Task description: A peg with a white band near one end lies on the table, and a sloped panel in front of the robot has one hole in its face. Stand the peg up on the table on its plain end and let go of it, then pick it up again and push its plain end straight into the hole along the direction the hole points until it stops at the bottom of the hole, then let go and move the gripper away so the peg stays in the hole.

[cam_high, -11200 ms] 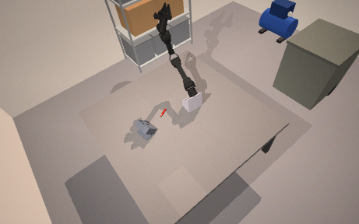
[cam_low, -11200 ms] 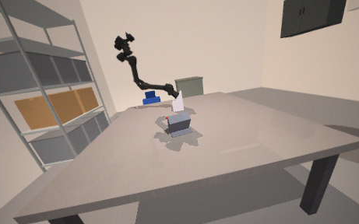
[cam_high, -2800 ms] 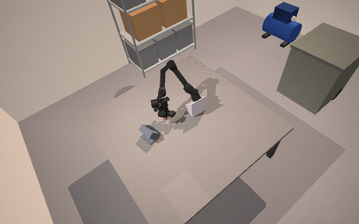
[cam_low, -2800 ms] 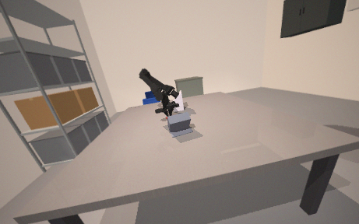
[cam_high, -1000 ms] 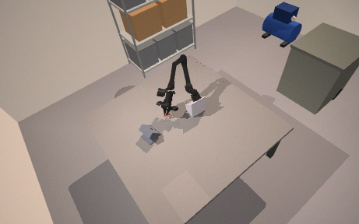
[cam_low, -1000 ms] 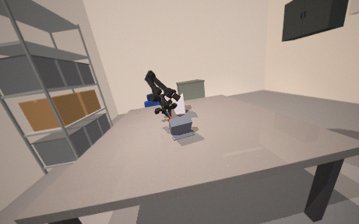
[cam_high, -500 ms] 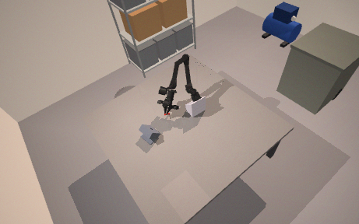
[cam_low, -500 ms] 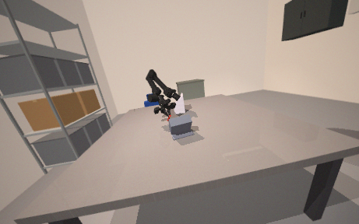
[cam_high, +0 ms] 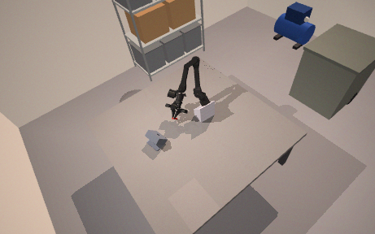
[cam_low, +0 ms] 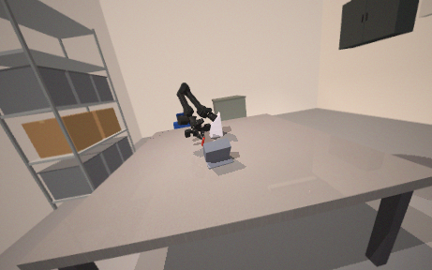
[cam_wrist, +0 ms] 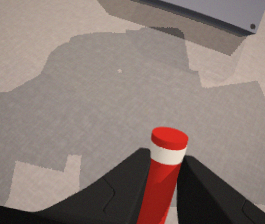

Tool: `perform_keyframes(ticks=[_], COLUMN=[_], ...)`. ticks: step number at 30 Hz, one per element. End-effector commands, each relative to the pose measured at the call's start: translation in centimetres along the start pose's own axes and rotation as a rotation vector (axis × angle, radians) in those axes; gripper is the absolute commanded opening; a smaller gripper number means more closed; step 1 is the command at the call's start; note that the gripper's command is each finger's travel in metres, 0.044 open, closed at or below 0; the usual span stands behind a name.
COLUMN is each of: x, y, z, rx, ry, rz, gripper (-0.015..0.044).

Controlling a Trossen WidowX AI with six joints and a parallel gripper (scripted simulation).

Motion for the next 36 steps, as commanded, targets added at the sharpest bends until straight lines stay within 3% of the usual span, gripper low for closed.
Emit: perform_keyframes(ticks=[1, 36], x=[0.3, 3.8], y=[0.0, 0.1], z=[-0.2, -1.7], rx=[0.002, 0.000], ry=[-0.037, -0.339], rz=[-0.006, -0.009], gripper=[0.0049, 0.0049])
Point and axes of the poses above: the point midway between the two fingers, 35 mm back from their tips, its own z axis out along the fingers, its own y axis across the jaws, x = y × z, the point moved 7 cm from there along -z, back along the fingers
